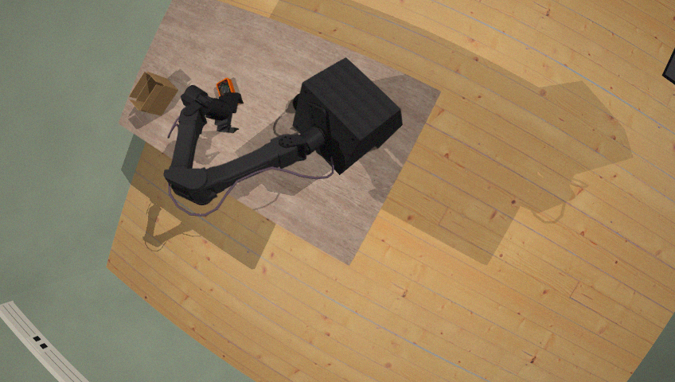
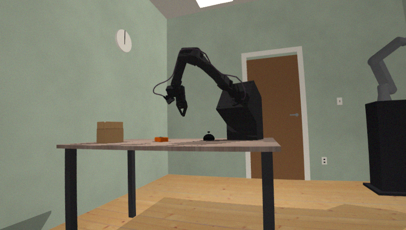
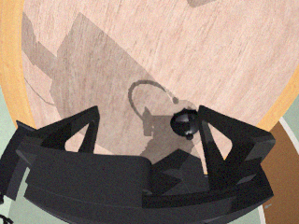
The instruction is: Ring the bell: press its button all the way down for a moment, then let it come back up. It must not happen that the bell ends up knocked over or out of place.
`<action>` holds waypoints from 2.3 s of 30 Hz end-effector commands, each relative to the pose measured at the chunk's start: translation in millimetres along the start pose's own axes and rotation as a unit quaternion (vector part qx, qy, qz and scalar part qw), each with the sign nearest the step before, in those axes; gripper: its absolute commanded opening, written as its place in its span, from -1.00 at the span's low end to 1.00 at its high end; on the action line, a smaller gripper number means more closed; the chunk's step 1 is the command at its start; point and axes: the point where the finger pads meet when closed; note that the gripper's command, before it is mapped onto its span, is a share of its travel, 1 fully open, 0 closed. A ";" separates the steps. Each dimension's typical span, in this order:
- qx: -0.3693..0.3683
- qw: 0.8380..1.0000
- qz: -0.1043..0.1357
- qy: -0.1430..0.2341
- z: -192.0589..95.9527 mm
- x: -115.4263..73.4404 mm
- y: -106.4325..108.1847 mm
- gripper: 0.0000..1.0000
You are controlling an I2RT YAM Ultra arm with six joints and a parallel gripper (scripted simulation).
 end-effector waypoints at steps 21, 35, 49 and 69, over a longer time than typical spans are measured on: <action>0.260 0.965 0.004 -0.039 -171.4 48.6 -89.8 1.00; 0.279 0.959 0.005 -0.043 -185.2 50.3 -87.2 1.00; 0.277 0.960 0.005 -0.044 -184.4 50.2 -87.8 -1.00; 0.277 0.960 0.005 -0.044 -184.4 50.2 -87.8 -1.00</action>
Point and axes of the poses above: the point where the finger pads meet when closed, its own x axis out along the fingers, its own y axis across the jaws, z = x × y, and after that the axes turned 2 degrees about -x, right-handed
